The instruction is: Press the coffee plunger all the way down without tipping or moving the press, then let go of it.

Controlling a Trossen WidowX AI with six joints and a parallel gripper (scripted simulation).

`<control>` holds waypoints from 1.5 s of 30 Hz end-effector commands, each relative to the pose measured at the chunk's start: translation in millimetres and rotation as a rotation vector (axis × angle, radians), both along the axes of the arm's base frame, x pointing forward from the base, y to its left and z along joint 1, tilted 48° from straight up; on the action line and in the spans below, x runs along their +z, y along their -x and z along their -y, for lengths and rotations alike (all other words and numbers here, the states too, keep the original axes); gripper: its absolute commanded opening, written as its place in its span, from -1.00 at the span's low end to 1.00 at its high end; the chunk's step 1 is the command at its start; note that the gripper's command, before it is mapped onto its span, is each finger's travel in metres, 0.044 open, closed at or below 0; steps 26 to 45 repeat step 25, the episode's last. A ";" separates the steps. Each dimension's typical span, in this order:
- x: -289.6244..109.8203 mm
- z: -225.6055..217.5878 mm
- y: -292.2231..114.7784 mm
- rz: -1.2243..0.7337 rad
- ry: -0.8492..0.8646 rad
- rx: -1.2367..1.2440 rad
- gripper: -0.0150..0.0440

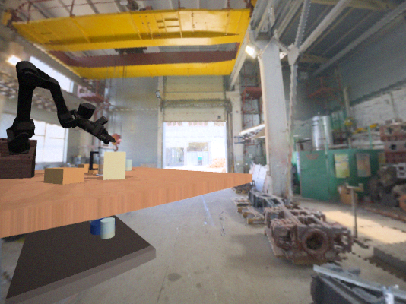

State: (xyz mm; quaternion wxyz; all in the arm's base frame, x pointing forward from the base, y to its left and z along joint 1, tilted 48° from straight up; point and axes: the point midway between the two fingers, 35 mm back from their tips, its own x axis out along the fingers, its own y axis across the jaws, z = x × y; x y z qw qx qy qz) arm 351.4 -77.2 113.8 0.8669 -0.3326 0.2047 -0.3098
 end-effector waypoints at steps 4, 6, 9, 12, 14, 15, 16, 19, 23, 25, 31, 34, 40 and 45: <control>4.7 -3.4 -3.4 0.011 -0.002 0.016 1.00; 8.5 -9.2 -2.5 0.007 -0.005 0.013 1.00; 21.9 -27.2 2.3 -0.002 -0.012 0.006 1.00; 43.0 -50.3 14.6 -0.009 -0.010 -0.003 1.00; 53.8 -60.3 23.0 -0.011 -0.004 -0.008 1.00; 54.9 -61.4 24.3 -0.011 -0.003 -0.008 1.00; 54.7 -61.4 24.3 -0.011 -0.003 -0.008 1.00; 53.6 -61.2 24.1 -0.011 -0.003 -0.008 1.00; 53.6 -61.2 24.1 -0.011 -0.003 -0.008 1.00; 53.6 -61.2 24.1 -0.011 -0.003 -0.008 1.00; 53.6 -61.2 24.1 -0.011 -0.003 -0.008 1.00; 53.6 -61.2 24.1 -0.011 -0.003 -0.008 1.00; 53.6 -61.2 24.1 -0.011 -0.003 -0.008 1.00; 53.6 -61.2 24.1 -0.011 -0.003 -0.008 1.00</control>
